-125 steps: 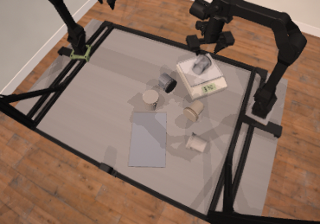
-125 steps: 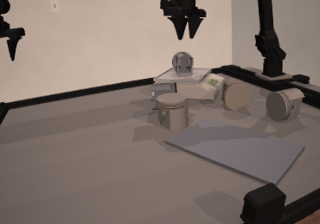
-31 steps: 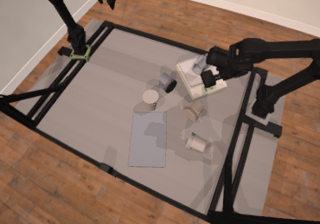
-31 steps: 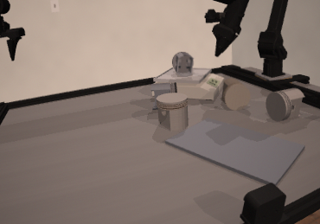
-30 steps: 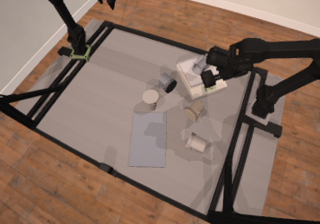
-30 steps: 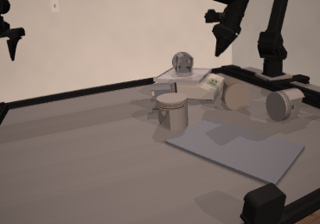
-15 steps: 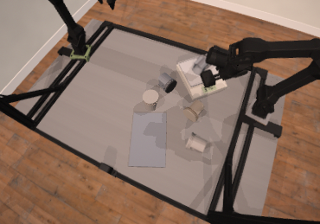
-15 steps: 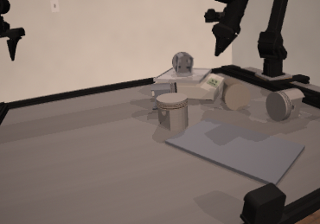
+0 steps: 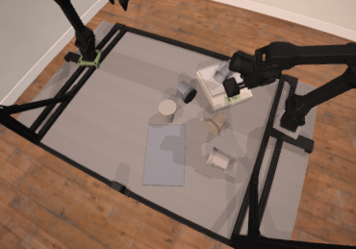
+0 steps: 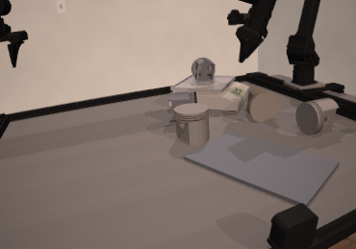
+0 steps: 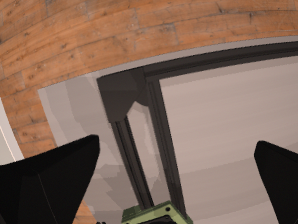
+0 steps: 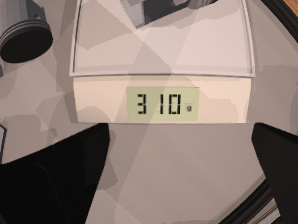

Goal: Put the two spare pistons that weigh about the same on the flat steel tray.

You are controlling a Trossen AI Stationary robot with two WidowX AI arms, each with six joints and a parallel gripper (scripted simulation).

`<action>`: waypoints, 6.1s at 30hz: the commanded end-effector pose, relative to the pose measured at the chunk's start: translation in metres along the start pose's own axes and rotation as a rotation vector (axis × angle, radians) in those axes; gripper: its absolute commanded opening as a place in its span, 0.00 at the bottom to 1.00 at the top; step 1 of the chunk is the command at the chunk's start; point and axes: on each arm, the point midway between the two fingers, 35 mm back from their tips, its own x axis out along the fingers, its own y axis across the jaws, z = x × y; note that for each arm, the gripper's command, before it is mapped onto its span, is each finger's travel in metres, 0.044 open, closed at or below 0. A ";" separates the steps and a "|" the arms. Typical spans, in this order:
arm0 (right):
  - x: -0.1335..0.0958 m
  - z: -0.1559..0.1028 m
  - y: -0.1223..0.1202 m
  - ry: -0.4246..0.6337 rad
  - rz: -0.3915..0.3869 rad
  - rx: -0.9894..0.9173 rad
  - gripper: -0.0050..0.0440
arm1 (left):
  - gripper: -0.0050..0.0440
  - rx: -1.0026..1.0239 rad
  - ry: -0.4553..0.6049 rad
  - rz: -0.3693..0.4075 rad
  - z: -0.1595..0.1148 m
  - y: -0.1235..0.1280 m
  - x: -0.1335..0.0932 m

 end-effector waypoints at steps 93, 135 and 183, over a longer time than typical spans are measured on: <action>0.001 0.122 0.011 0.304 -0.047 0.700 0.87 | 1.00 0.003 0.001 -0.004 0.000 -0.001 0.000; 0.029 0.112 0.011 0.260 -0.100 1.114 0.87 | 1.00 0.003 0.001 -0.004 0.000 -0.001 0.000; 0.085 0.096 0.013 0.263 -0.110 1.110 0.43 | 1.00 0.003 0.001 -0.004 0.000 -0.001 0.000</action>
